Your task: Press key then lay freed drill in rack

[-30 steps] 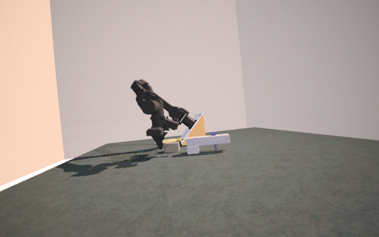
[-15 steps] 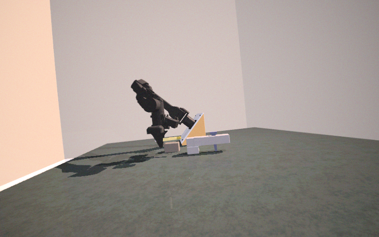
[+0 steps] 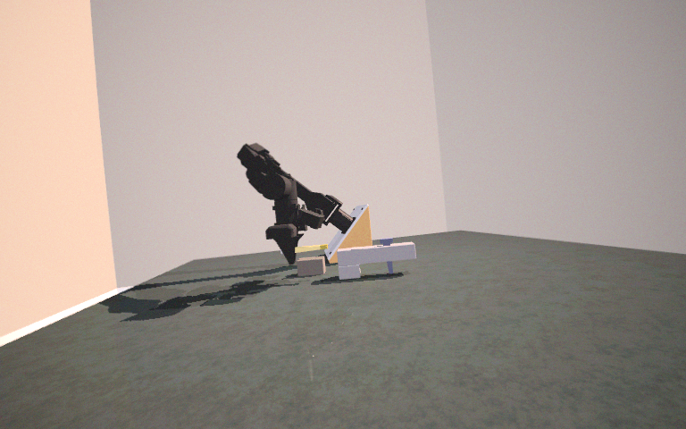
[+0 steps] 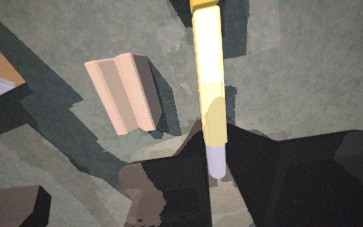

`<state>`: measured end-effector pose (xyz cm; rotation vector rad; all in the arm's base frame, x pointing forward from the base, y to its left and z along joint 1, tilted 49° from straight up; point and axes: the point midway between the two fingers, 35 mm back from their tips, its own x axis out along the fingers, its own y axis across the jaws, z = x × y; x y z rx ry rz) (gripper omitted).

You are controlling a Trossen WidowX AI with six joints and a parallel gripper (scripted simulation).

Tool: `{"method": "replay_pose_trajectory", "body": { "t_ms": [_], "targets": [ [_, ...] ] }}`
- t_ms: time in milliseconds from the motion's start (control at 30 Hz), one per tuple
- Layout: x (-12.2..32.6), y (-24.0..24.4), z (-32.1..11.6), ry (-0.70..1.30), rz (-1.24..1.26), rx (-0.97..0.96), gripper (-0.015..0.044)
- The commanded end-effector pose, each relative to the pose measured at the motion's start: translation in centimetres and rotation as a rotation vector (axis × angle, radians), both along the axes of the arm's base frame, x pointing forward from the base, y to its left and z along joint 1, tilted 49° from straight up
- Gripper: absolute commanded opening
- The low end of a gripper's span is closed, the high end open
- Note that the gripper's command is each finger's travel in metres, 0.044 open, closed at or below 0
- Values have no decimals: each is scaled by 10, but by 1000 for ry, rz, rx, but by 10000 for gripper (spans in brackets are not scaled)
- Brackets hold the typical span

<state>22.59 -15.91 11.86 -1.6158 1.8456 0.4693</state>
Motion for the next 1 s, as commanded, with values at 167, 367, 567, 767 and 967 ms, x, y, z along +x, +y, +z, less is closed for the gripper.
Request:
{"method": "replay_pose_trajectory", "body": {
  "t_ms": [167,367,567,767,967],
  "targets": [
    [1,4,4,-5,1,-4,0],
    [1,6,5,-5,1,-4,0],
    [1,8,7,-5,1,-3,0],
    [2,10,9,-5,1,-3,0],
    [2,11,10,-5,1,-3,0]
  ]
}}
